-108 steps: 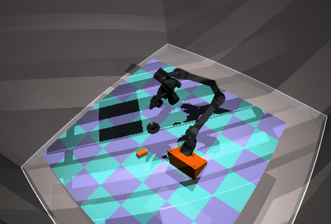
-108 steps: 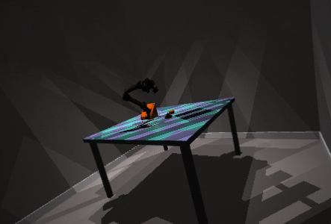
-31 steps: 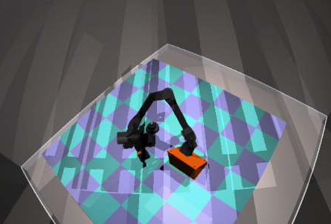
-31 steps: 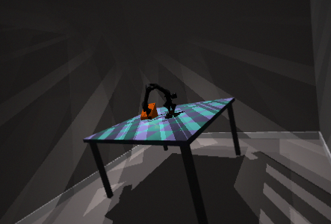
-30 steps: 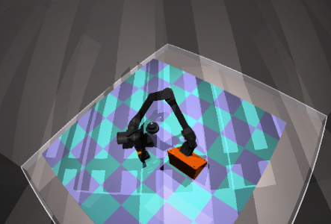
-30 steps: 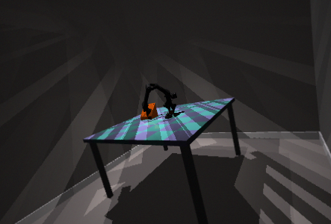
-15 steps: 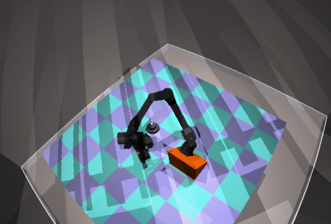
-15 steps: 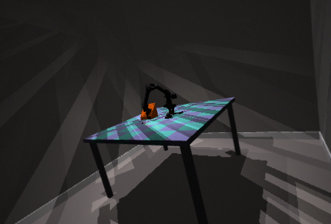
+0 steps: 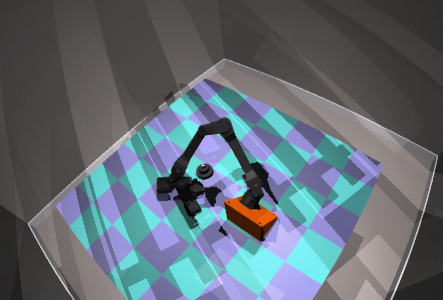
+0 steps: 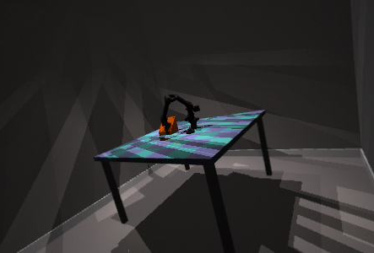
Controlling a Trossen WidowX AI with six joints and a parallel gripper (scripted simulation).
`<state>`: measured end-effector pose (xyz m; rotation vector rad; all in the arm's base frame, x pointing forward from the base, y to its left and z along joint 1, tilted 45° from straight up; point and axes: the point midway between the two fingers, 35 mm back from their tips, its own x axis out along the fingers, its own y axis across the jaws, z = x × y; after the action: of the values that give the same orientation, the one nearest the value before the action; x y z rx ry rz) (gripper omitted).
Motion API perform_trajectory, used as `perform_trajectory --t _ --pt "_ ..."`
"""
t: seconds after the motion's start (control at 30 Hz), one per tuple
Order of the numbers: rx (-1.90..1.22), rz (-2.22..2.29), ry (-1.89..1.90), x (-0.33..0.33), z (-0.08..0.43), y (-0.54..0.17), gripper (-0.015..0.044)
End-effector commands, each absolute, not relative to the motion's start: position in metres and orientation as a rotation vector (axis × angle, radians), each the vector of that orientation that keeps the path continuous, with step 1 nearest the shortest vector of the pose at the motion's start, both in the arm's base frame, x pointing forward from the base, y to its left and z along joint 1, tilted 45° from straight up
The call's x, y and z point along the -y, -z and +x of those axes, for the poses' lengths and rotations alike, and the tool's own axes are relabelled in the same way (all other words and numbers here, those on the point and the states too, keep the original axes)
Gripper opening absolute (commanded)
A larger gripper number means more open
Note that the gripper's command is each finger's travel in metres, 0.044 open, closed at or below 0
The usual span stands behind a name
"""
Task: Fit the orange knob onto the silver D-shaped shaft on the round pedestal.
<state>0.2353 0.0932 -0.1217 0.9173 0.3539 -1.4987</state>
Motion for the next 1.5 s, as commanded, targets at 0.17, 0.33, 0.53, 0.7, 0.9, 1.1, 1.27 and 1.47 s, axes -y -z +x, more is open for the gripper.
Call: perform_trajectory --t 0.17,0.33,0.53,0.7,0.9,1.1,1.27,1.47 --pt "-0.355 0.915 1.498 -0.103 0.234 0.112 0.0181" --pt "-0.389 0.876 1.483 -0.104 0.234 0.111 0.0181" --pt "-0.529 0.715 1.416 -0.104 0.234 0.111 0.0181" --pt "-0.624 0.600 1.363 -0.104 0.234 0.111 0.0181" --pt "-0.628 0.595 1.361 -0.104 0.234 0.111 0.0181" --pt "-0.722 0.475 1.301 -0.104 0.234 0.111 0.0181" --pt "-0.824 0.340 1.229 -0.104 0.234 0.111 0.0181" --pt "-0.939 0.176 1.135 -0.104 0.234 0.111 0.0181"
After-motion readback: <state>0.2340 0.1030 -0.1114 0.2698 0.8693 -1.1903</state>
